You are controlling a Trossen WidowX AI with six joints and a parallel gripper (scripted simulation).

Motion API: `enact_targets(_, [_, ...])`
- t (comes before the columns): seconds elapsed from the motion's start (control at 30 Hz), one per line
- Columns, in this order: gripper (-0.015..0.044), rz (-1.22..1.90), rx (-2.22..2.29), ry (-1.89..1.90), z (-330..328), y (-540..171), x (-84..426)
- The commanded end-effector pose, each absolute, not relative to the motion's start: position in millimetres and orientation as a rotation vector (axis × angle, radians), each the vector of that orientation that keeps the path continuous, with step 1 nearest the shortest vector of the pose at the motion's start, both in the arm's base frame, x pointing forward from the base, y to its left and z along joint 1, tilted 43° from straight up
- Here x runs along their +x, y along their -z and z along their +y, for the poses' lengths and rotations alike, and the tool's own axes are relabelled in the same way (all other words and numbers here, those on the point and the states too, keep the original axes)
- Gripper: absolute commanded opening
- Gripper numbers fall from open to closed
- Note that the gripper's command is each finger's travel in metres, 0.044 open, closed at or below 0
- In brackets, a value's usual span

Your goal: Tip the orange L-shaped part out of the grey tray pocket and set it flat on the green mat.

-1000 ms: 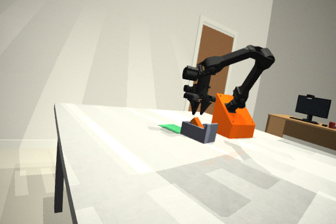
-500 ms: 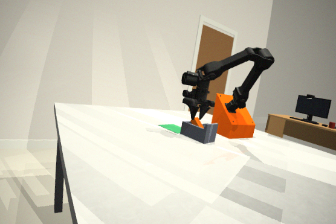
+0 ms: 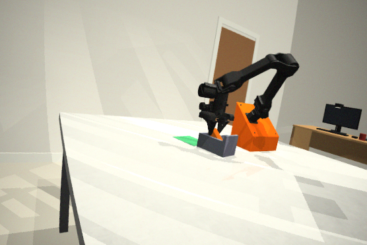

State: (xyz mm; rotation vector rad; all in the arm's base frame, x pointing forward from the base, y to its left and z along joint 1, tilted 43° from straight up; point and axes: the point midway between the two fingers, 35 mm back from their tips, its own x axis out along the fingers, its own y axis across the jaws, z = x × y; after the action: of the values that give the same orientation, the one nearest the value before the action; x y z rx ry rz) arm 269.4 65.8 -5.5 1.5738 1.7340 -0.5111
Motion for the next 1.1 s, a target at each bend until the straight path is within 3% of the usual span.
enact_targets(0.0, [0.0201, 1.733, 1.573, 0.509, 66, 5, 270])
enact_targets(0.03, [0.0175, 1.733, 1.573, 0.509, 66, 5, 270])
enact_targets(0.4, [0.0102, 1.733, 1.573, 0.509, 66, 5, 270])
enact_targets(0.53, [0.0000, 1.733, 1.573, 0.509, 66, 5, 270])
enact_targets(1.07, [0.0000, 1.739, 1.575, 0.515, 54, -6, 269])
